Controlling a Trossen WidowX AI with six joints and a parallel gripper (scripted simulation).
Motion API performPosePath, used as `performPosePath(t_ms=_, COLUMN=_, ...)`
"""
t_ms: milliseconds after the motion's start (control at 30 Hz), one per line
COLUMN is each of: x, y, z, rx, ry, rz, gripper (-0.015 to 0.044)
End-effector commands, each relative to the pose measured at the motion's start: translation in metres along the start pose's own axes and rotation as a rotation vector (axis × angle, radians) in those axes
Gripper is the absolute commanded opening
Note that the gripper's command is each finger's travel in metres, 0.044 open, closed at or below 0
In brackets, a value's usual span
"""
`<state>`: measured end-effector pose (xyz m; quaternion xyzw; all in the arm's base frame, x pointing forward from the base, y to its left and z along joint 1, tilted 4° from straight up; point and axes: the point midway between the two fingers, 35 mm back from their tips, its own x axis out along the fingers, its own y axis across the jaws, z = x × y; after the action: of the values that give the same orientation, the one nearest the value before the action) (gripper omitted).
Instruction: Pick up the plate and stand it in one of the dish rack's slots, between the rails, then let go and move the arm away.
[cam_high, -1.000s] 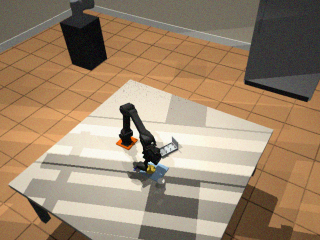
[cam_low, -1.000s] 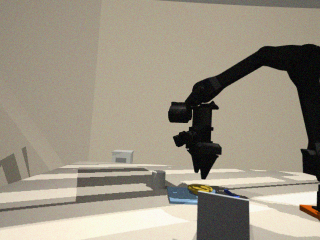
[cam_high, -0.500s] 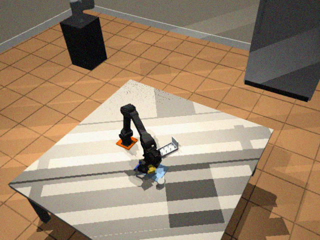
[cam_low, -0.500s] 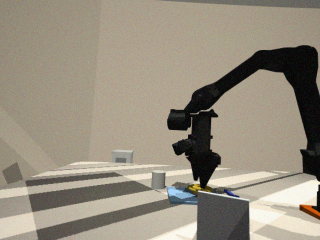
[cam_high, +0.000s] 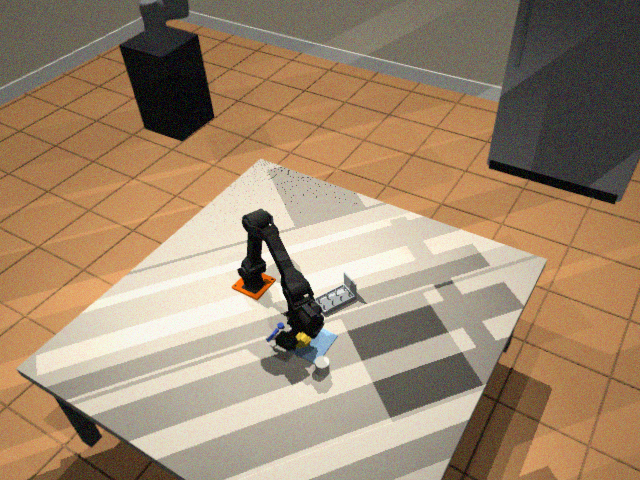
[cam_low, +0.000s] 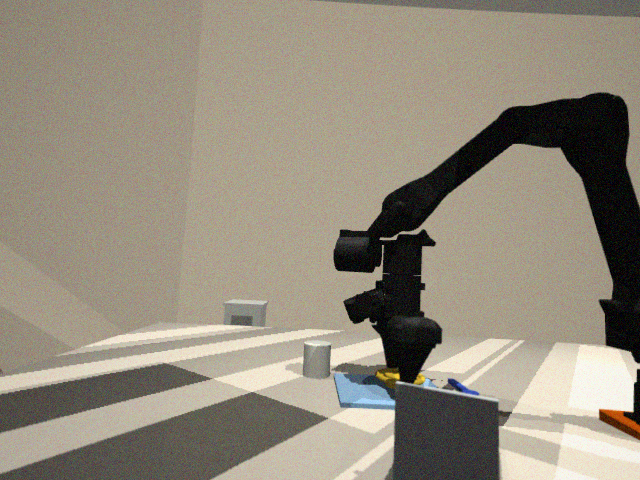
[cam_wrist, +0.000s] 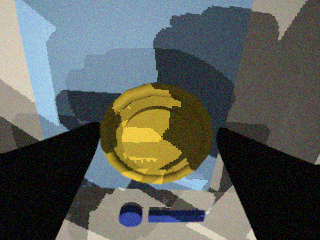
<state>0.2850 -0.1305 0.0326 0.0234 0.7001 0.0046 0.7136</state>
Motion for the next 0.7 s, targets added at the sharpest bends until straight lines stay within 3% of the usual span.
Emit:
performPosePath(t_ms=0, x=0.004, y=0.002, z=-0.002, rx=0.006, ry=0.008, rz=0.007, gripper=0.0391)
performPosePath(t_ms=433, x=0.004, y=0.002, z=-0.002, rx=0.006, ry=0.008, rz=0.007, gripper=0.0318)
performPosePath(t_ms=667, x=-0.014, y=-0.001, z=0.003, rx=0.006, ry=0.007, rz=0.007, gripper=0.0134)
